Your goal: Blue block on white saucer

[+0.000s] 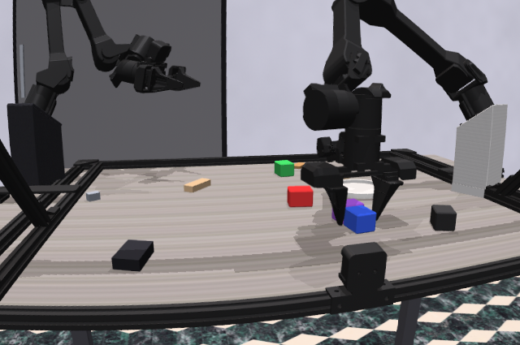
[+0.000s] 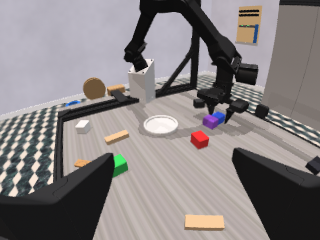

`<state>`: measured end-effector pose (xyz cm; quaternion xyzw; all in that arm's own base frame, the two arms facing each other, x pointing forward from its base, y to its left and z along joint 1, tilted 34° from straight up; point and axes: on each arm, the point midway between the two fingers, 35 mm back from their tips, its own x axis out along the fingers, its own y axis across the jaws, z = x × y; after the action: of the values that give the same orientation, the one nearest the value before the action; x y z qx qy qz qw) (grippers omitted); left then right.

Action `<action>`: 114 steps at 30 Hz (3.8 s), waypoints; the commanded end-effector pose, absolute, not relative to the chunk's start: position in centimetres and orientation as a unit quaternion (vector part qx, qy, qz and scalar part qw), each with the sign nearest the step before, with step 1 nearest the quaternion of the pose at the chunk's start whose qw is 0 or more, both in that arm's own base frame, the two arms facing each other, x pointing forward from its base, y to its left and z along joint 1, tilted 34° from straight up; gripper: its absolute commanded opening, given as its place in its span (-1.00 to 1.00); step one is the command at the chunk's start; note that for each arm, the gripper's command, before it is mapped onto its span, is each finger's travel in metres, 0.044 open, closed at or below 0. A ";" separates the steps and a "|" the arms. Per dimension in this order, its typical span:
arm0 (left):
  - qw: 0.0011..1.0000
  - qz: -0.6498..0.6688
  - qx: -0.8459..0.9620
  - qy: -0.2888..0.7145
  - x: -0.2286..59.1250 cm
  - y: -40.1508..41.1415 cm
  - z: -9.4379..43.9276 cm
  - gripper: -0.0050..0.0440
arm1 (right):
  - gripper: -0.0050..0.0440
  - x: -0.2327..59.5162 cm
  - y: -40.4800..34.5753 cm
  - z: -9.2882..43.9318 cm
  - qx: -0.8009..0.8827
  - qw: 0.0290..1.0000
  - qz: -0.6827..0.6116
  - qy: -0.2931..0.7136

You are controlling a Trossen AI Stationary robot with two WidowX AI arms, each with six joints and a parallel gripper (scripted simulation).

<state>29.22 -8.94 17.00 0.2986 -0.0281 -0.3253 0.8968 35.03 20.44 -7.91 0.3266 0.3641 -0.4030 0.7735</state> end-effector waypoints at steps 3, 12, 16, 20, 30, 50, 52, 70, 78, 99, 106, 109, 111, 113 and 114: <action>0.896 -0.326 0.301 -0.029 29.2 -9.0 17.0 0.84 | 0.19 34.9 20.3 -8.4 0.322 0.773 -0.404 0.368; 0.896 -0.326 0.301 -0.029 29.2 -9.0 17.0 0.84 | 0.00 34.9 20.3 -8.4 0.322 0.773 -0.404 0.368; 0.896 -0.326 0.301 -0.029 29.2 -9.0 17.0 0.84 | -0.10 34.9 20.3 -8.4 0.322 0.773 -0.404 0.368; 0.896 -0.326 0.301 -0.029 29.2 -9.0 17.0 0.84 | -0.21 34.9 20.3 -8.4 0.322 0.773 -0.404 0.368; 0.896 -0.326 0.301 -0.029 29.2 -9.0 17.0 0.84 | -0.80 32.9 22.3 -4.1 0.323 0.773 -0.404 0.368; 0.896 -0.326 0.301 -0.029 29.2 -9.0 17.0 0.84 | -0.80 33.2 16.6 -0.5 0.324 0.768 -0.405 0.374; 0.896 -0.326 0.301 -0.029 29.2 -9.0 17.0 0.84 | -0.80 33.2 15.5 0.0 0.325 0.768 -0.405 0.375; 0.896 -0.326 0.301 -0.029 29.2 -9.0 17.0 0.84 | -0.80 31.5 7.5 2.9 0.325 0.769 -0.405 0.374; 0.896 -0.326 0.301 -0.029 29.2 -9.0 17.0 0.84 | -0.80 30.3 4.7 3.6 0.324 0.770 -0.404 0.371; 0.896 -0.326 0.301 -0.029 29.2 -9.0 17.0 0.84 | -0.80 29.8 1.3 2.1 0.322 0.773 -0.404 0.368; 0.896 -0.326 0.301 -0.029 29.2 -9.0 17.0 0.84 | -0.80 29.8 1.3 2.1 0.322 0.773 -0.404 0.368; 0.896 -0.326 0.301 -0.029 29.2 -9.0 17.0 0.84 | -0.80 29.8 1.3 2.1 0.322 0.773 -0.404 0.368; 0.896 -0.326 0.301 -0.029 29.2 -9.0 17.0 0.84 | -0.80 29.8 1.3 2.1 0.322 0.773 -0.404 0.368; 0.896 -0.326 0.301 -0.029 29.2 -9.0 17.0 0.84 | -0.80 29.8 1.3 2.1 0.322 0.773 -0.404 0.368; 0.896 -0.326 0.301 -0.029 29.2 -9.0 17.0 0.84 | -0.80 29.8 1.3 2.1 0.322 0.773 -0.404 0.368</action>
<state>29.23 -8.93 17.01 0.2988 -0.0283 -0.3252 0.8968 29.80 1.30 2.22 0.3234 0.3645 -0.4056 0.7733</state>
